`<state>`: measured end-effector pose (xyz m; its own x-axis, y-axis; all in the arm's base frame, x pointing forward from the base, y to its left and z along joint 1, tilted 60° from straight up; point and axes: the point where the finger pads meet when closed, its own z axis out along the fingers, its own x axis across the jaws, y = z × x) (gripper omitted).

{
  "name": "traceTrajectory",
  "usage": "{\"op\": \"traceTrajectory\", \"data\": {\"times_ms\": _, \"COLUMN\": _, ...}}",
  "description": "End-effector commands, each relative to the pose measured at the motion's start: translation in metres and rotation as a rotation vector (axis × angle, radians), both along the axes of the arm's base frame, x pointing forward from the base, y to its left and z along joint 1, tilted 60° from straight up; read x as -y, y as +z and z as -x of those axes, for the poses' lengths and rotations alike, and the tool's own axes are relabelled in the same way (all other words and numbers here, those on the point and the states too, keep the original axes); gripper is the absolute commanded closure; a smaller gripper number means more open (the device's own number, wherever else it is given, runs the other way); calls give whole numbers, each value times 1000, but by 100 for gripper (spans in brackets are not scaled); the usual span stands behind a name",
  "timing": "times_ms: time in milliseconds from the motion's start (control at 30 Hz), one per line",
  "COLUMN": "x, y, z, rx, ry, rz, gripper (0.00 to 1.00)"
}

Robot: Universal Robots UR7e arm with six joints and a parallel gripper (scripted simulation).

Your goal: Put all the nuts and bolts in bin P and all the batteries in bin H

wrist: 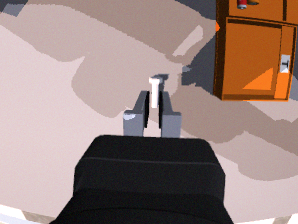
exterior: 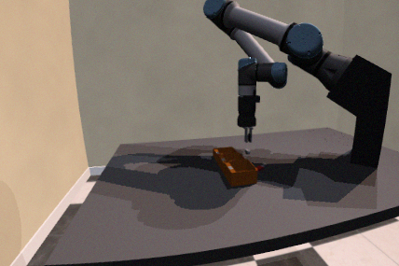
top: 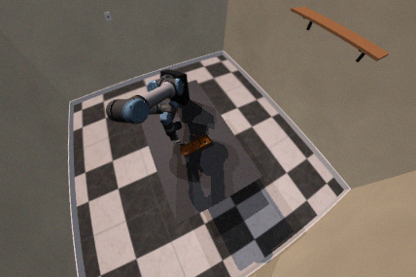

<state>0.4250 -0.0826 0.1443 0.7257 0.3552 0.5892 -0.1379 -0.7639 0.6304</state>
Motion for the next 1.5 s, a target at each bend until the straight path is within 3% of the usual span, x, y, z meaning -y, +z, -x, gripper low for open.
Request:
{"op": "traceTrajectory", "data": {"times_ms": 0, "x": -7, "y": 7, "z": 8, "rx": -1, "ry": 0, "rz": -1, "gripper": 68}}
{"op": "traceTrajectory", "data": {"times_ms": 467, "x": -7, "y": 7, "z": 8, "rx": -1, "ry": 0, "rz": -1, "gripper": 68}}
{"op": "traceTrajectory", "data": {"times_ms": 500, "x": -7, "y": 7, "z": 8, "rx": -1, "ry": 0, "rz": -1, "gripper": 38}}
{"op": "traceTrajectory", "data": {"times_ms": 1467, "x": -14, "y": 14, "z": 17, "rx": -1, "ry": 0, "rz": -1, "gripper": 38}}
